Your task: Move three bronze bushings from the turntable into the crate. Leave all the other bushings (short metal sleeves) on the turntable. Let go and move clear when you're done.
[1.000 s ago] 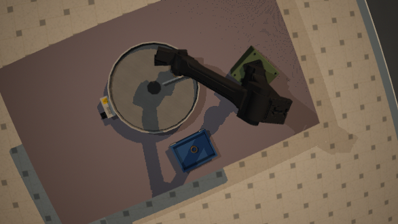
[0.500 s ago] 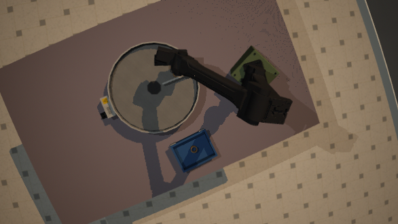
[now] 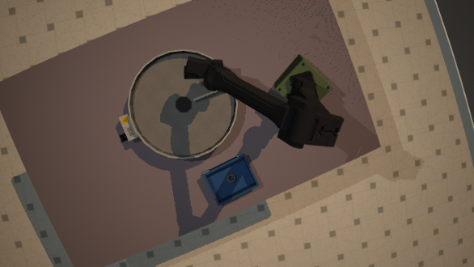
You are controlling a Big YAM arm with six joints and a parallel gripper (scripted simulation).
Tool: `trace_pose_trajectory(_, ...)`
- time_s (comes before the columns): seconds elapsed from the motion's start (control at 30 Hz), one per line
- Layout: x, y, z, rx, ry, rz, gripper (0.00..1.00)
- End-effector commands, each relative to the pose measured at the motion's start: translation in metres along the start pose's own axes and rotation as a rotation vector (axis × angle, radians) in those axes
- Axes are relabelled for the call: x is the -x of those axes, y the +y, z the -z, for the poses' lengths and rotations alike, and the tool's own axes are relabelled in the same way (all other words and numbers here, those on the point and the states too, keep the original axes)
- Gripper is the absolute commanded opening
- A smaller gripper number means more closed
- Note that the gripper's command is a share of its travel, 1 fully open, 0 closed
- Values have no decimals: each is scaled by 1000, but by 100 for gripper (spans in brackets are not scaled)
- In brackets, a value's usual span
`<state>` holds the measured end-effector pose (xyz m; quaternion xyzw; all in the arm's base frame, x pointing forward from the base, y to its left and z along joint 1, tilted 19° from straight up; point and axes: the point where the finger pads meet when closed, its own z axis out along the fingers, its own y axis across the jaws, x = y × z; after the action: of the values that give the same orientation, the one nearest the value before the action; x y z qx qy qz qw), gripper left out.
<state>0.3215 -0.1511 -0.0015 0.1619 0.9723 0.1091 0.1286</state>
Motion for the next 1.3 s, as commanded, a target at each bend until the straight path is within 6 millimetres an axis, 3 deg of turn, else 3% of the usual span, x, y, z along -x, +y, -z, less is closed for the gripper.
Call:
trace_pose_trajectory(0.0, 9, -2, 5, -11, -28, -10, 13)
trace_pose_trajectory(1.03, 8, -2, 5, -10, -24, -11, 13)
trace_pose_trajectory(1.07, 8, -2, 5, -10, -24, -11, 0)
trace_pose_trajectory(1.27, 3, 2, 4, -1, -7, -13, 0)
